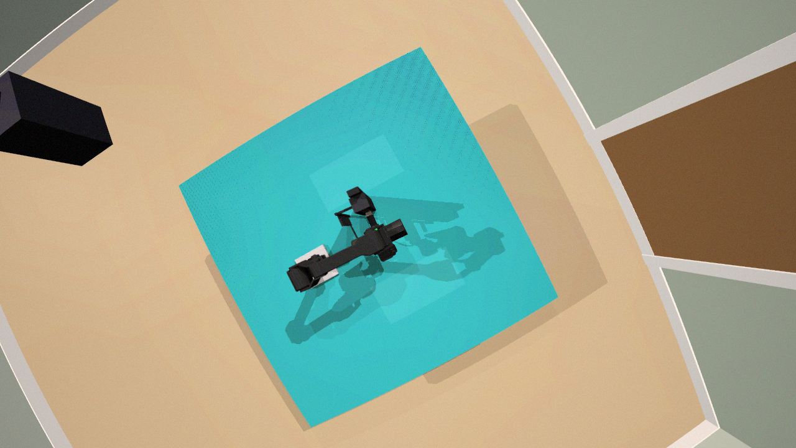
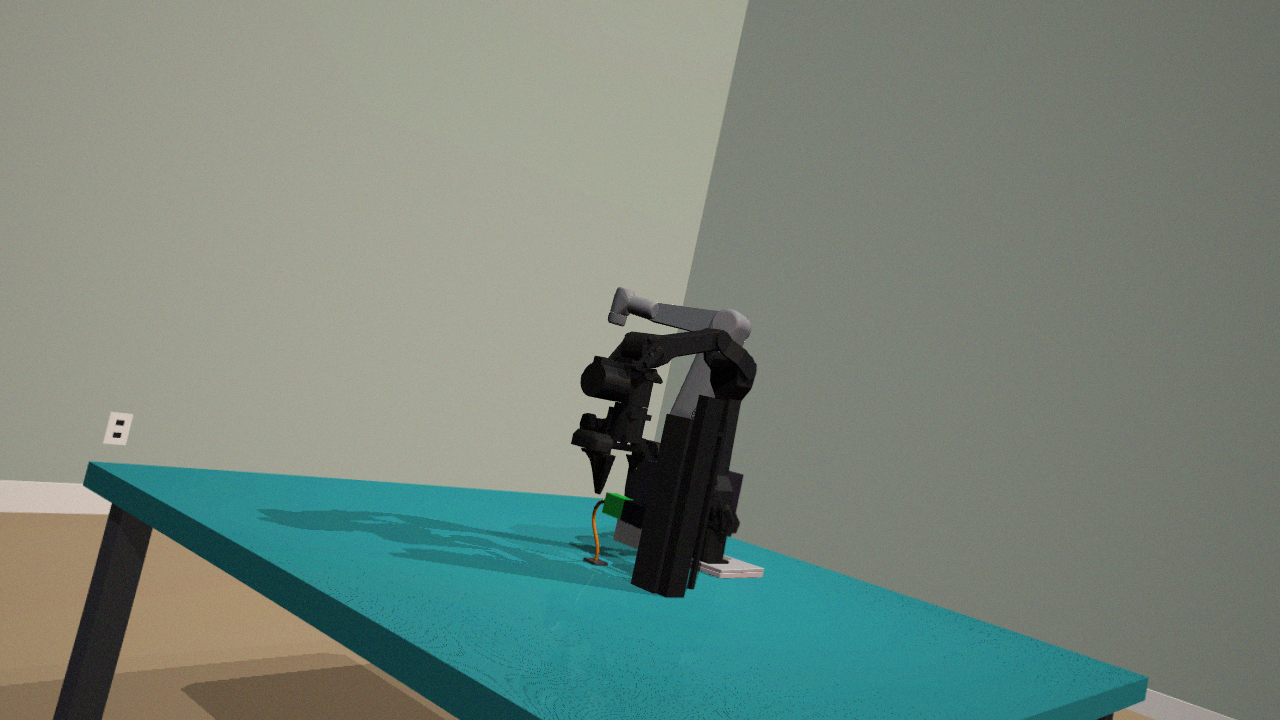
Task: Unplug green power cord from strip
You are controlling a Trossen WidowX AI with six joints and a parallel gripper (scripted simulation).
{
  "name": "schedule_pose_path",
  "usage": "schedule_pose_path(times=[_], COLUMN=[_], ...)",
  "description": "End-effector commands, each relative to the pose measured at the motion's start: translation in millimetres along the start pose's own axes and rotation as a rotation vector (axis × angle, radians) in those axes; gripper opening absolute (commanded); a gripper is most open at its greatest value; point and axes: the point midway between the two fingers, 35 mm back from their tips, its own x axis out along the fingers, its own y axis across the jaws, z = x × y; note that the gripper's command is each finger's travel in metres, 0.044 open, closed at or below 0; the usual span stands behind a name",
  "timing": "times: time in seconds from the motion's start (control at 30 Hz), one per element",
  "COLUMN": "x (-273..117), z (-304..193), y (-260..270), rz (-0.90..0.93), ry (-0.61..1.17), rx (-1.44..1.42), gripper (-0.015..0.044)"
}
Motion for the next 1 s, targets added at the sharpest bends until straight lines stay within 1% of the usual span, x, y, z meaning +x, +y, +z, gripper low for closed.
schedule_pose_path(times=[0.0,0.03,0.13,0.2,0.97], x=[-3.6,-5.5,-10.8,-12.3,-12.3], z=[15.6,24.6,50.6,57.6,57.6], y=[1.7,1.9,0.9,0.2,0.2], rz=[0.002,0.002,0.002,0.002,0.002], ry=[-0.003,-0.004,-0.007,-0.008,-0.008], rx=[0.001,0.001,0.001,0.001,0.001], gripper=[0.0420,0.0440,0.0440,0.0440,0.0440])
